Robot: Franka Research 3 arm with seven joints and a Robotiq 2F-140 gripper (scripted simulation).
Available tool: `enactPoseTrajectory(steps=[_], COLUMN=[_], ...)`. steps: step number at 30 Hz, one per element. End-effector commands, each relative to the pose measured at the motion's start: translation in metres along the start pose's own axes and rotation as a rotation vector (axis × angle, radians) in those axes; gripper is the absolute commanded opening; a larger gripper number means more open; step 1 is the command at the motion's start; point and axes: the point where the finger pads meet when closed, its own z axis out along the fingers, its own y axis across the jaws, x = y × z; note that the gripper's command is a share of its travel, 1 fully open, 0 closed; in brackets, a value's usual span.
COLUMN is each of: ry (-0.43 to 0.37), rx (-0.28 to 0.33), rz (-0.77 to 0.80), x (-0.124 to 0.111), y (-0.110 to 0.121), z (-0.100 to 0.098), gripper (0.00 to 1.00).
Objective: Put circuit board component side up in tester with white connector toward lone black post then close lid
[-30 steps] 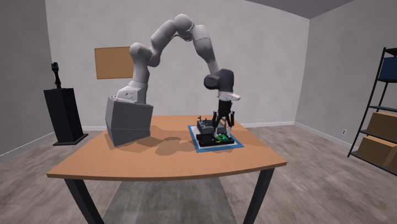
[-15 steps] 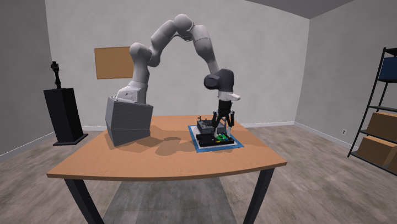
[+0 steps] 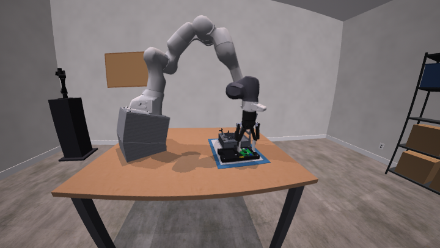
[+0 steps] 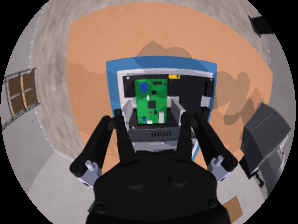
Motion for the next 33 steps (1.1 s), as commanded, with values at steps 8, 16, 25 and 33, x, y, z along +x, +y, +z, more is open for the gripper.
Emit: enactPoseTrajectory(steps=[8, 16, 25, 33], ry=[0.002, 0.002, 0.002, 0.002], rx=[0.001, 0.001, 0.001, 0.001], rz=[-0.006, -0.006, -0.006, -0.006], x=[0.0022, 0.0022, 0.0022, 0.0023], y=[0.0003, 0.0003, 0.0004, 0.0004], z=[0.0005, 0.0005, 0.0013, 0.0037], gripper=[0.58, 0.58, 0.58, 0.58])
